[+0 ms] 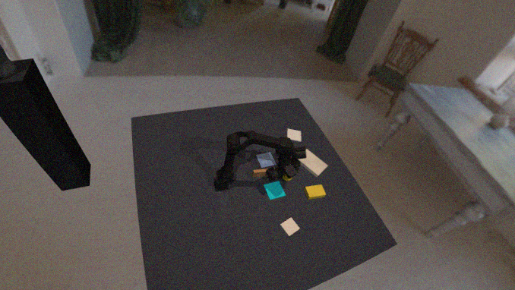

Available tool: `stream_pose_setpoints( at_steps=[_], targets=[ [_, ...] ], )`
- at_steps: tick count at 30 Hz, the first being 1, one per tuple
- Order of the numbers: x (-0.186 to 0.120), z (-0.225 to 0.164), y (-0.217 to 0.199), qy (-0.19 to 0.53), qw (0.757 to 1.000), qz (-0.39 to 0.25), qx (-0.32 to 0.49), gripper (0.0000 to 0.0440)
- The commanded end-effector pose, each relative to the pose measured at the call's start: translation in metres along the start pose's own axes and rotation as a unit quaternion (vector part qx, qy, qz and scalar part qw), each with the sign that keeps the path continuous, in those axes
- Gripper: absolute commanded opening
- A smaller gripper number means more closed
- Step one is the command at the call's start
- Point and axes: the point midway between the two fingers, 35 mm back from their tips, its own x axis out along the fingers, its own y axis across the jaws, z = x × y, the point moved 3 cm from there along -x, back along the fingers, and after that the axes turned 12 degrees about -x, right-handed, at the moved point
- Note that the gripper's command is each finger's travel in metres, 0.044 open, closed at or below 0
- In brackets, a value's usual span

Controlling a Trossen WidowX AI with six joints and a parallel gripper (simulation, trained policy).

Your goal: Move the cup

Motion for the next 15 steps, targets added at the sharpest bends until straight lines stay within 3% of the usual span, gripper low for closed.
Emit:
stream_pose_setpoints(
  at_steps=[1,15],
  targets=[
    [0.008,0.003,-0.007,-0.005,1.0,-0.001,0.006,0.0],
    [0.04,-0.004,-0.029,-0.002,1.0,-0.008,0.024,0.001]
  ],
)
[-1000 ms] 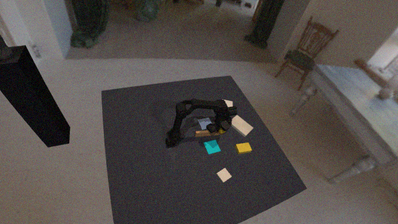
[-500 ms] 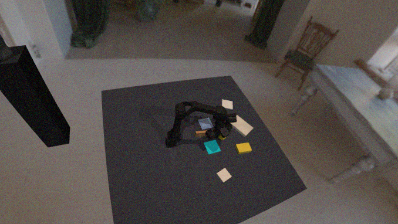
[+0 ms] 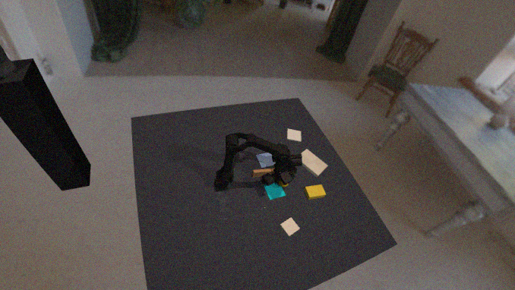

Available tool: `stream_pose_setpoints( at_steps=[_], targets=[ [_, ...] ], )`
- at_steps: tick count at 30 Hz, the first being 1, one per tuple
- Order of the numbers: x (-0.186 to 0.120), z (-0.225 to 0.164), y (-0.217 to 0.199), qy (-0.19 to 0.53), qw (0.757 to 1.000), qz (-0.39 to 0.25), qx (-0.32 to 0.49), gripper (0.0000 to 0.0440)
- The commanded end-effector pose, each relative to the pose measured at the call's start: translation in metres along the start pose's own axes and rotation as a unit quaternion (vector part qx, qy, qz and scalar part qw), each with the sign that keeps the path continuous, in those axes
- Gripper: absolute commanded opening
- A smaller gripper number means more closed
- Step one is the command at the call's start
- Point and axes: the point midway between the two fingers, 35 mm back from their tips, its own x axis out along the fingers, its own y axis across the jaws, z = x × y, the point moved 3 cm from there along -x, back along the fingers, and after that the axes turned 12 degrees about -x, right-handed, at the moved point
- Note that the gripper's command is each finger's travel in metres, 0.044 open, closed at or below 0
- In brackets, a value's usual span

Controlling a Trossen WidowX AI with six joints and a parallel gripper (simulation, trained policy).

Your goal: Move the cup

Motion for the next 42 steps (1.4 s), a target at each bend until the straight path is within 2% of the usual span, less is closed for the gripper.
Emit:
stream_pose_setpoints(
  at_steps=[1,13,16,19,31,42],
  targets=[
    [0.007,-0.002,-0.007,-0.002,1.0,-0.001,0.003,0.0013],
    [0.029,-0.011,-0.029,0.005,1.0,-0.019,0.018,0.0065],
    [0.032,-0.01,-0.032,0.001,1.0,-0.015,0.022,0.0102],
    [0.029,-0.006,-0.03,-0.006,1.0,0.0,0.03,0.0162],
    [0.012,-0.006,-0.036,-0.011,0.998,0.039,0.039,0.0191],
    [-0.012,-0.006,-0.044,-0.018,0.996,0.065,0.054,0.0252]
  ],
)
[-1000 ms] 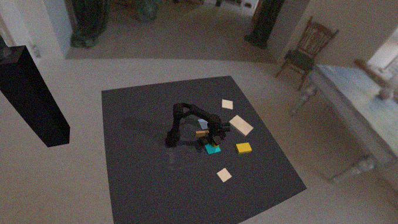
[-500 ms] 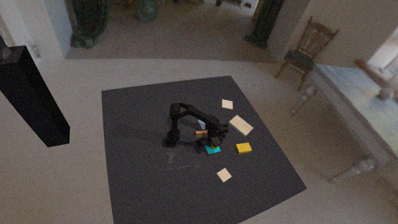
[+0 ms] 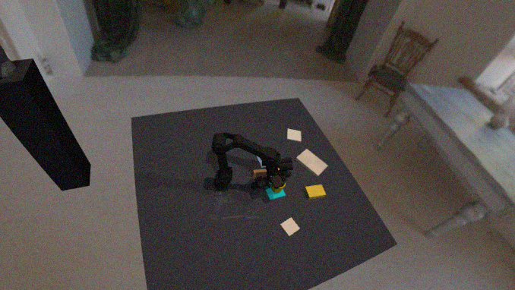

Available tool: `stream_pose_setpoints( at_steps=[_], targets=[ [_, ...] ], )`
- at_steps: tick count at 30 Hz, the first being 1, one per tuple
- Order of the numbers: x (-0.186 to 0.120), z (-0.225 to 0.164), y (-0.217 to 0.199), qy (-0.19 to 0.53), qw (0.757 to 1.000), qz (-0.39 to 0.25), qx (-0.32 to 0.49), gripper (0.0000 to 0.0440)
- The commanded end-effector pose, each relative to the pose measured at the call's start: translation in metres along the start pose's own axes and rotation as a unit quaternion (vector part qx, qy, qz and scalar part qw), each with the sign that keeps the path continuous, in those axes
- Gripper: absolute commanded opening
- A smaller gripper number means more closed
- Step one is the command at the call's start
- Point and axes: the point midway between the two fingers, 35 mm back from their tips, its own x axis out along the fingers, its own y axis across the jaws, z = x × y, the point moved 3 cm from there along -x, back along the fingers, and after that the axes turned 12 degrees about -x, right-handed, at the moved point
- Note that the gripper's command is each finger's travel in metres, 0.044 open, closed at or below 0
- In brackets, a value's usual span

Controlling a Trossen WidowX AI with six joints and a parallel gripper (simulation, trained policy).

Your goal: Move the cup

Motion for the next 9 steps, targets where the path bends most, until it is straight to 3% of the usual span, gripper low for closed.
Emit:
stream_pose_setpoints(
  at_steps=[1,4,9],
  targets=[
    [-0.012,0.001,-0.001,-0.003,1.0,0.013,0.006,0.0256],
    [-0.021,0.004,-0.002,-0.009,1.0,0.022,0.01,0.0271],
    [-0.039,0.01,-0.002,-0.021,0.999,0.039,0.017,0.0343]
  ],
)
